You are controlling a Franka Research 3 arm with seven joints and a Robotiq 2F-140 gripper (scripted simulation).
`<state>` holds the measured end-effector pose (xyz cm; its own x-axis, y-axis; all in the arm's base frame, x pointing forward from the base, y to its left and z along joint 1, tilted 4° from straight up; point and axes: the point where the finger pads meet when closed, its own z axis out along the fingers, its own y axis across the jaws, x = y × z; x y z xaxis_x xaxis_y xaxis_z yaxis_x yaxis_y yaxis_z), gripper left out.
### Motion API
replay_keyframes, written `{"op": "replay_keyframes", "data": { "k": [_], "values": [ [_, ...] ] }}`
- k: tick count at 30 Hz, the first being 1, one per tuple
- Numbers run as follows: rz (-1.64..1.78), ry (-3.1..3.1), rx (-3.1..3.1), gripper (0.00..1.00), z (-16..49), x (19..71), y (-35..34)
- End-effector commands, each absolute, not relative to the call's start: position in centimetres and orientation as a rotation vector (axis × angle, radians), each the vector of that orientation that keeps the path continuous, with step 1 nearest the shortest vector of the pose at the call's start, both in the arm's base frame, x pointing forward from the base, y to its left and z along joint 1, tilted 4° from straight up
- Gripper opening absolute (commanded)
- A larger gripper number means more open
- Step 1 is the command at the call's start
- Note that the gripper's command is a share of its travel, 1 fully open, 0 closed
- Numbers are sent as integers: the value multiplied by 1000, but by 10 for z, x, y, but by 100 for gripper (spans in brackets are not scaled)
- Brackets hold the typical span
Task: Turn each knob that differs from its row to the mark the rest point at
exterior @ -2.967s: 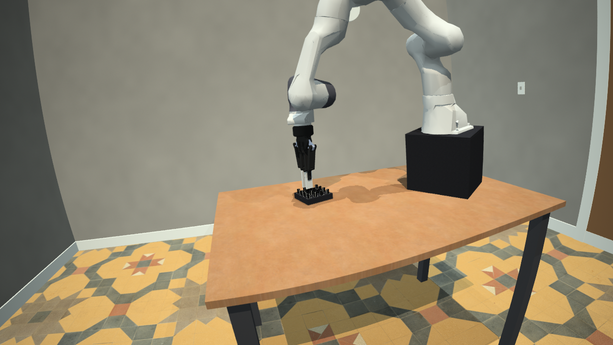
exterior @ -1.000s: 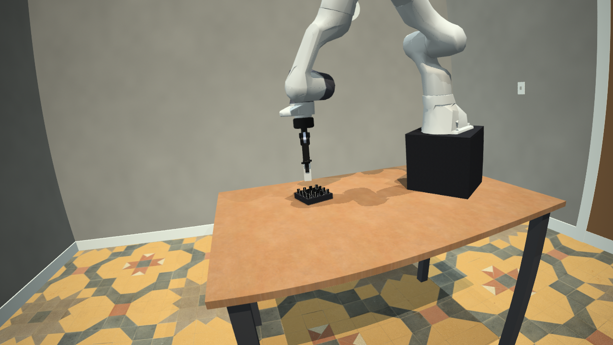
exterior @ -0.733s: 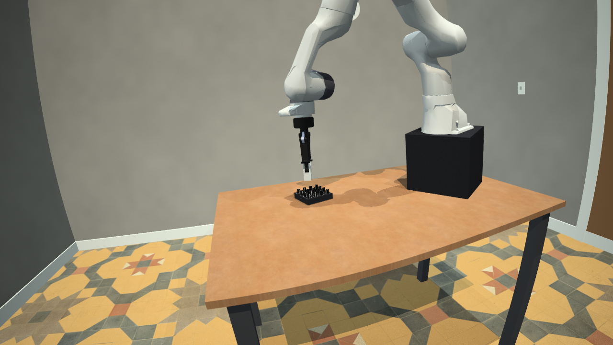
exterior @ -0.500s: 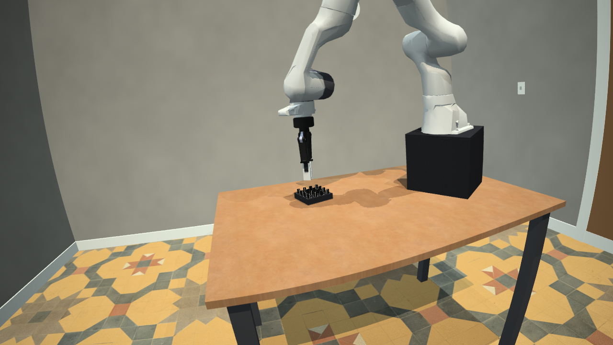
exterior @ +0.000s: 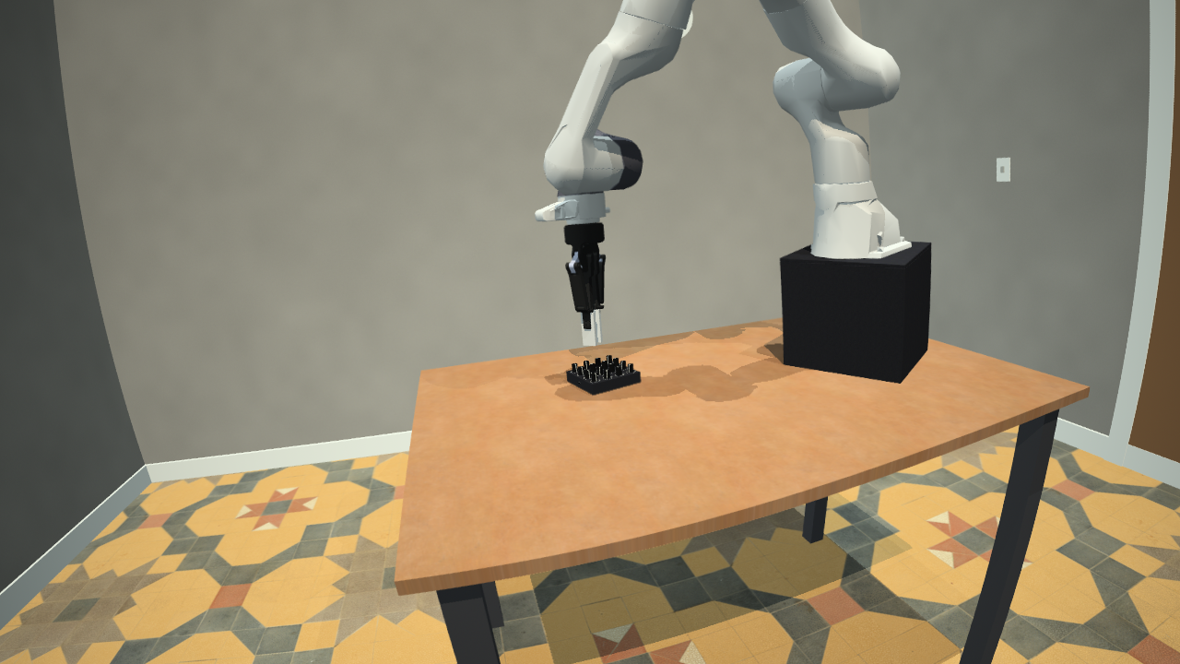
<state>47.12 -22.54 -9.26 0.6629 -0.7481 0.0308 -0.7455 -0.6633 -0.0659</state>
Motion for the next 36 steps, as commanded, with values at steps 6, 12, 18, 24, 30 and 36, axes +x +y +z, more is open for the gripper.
{"op": "replay_keyframes", "data": {
  "k": [6, 12, 18, 24, 30, 36],
  "values": [
    [-53, 1583, -2653, 12, -91, 472, -223],
    [-52, 1695, -2579, 12, -90, 472, -223],
    [-51, 1809, -2497, 12, -88, 473, -222],
    [-50, 1900, -2425, 12, -87, 474, -222],
    [-50, 2018, -2323, 12, -84, 475, -222],
    [-49, 2097, -2247, 12, -83, 476, -222]
  ]
}}
